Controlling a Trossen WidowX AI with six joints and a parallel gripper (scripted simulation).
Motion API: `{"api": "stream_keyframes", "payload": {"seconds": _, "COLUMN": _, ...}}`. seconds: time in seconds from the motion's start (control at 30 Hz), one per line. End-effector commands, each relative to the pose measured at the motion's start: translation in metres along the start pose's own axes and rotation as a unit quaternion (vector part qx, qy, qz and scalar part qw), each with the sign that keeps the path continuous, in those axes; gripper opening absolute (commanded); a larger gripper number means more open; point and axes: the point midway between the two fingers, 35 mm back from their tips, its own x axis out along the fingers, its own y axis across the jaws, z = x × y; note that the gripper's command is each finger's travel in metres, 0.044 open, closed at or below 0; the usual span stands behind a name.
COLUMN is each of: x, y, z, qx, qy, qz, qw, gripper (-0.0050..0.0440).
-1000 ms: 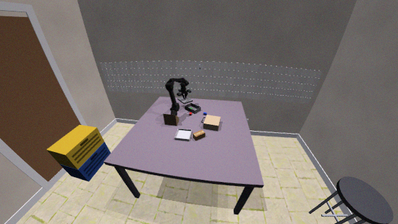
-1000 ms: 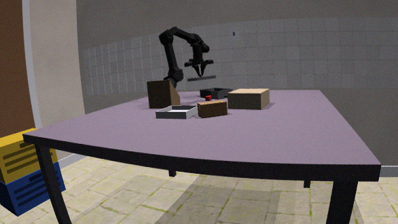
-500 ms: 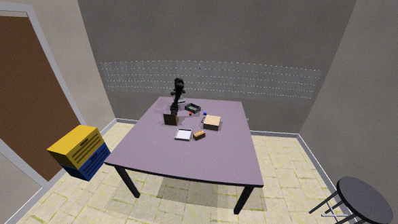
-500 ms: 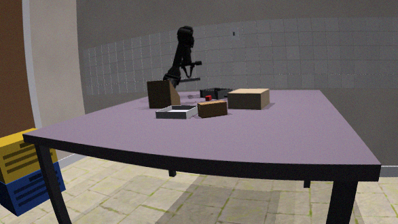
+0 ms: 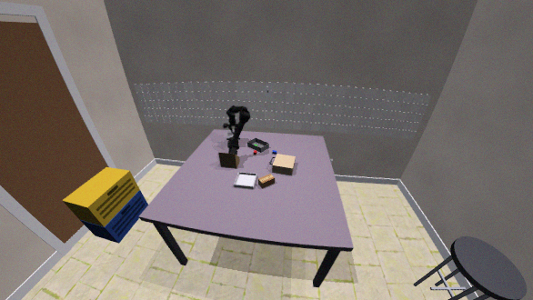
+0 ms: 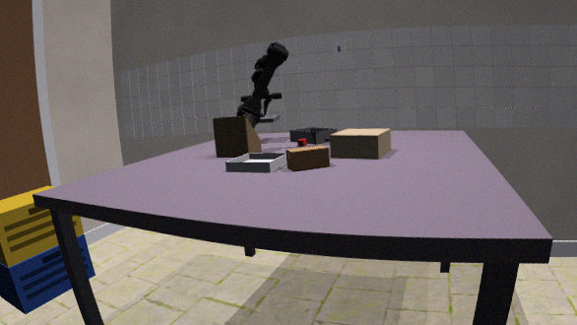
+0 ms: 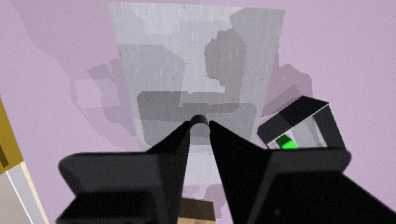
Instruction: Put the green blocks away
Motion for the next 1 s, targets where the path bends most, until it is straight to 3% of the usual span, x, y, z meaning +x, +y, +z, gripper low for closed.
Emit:
{"api": "stream_keyframes", "payload": {"seconds": 0.0, "x": 0.024, "y": 0.001, "z": -0.004, "qx": 0.000, "qy": 0.007, "qz": -0.001, "qw": 1.000, "gripper": 0.0000}}
{"api": "stream_keyframes", "payload": {"seconds": 0.1, "x": 0.031, "y": 0.001, "z": -0.004, "qx": 0.000, "qy": 0.007, "qz": -0.001, "qw": 1.000, "gripper": 0.0000}}
{"api": "stream_keyframes", "payload": {"seconds": 0.23, "x": 0.056, "y": 0.001, "z": -0.005, "qx": 0.000, "qy": 0.007, "qz": -0.001, "qw": 1.000, "gripper": 0.0000}}
{"api": "stream_keyframes", "payload": {"seconds": 0.97, "x": 0.081, "y": 0.001, "z": -0.005, "qx": 0.000, "qy": 0.007, "qz": -0.001, "qw": 1.000, "gripper": 0.0000}}
